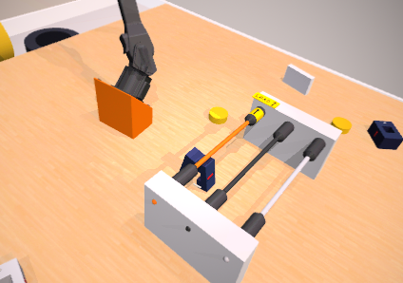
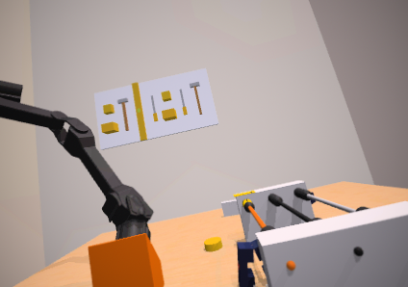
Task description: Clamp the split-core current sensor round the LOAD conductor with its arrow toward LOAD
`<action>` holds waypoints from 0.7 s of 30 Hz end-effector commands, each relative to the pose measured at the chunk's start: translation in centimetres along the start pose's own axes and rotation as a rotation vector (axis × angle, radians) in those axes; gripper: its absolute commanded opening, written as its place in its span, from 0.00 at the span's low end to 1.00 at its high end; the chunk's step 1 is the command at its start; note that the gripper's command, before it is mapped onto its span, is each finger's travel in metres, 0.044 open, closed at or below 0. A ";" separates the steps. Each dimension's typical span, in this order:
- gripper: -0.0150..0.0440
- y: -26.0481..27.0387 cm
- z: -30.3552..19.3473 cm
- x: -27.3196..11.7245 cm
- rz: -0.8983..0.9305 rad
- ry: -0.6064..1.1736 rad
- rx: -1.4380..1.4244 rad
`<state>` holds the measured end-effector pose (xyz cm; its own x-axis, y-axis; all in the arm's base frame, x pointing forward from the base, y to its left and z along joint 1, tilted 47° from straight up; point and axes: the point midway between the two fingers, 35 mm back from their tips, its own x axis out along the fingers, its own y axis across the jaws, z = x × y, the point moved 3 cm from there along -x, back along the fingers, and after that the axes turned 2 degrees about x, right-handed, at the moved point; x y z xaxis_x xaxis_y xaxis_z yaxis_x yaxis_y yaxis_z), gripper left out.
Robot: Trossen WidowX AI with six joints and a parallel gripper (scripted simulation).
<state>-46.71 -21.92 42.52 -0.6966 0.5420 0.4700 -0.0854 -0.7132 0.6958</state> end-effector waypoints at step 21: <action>1.00 15.8 11.5 -25.9 0.666 0.516 0.189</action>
<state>-26.05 -40.51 47.16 -0.8313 -0.1472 0.5359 0.4518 -0.7404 0.4976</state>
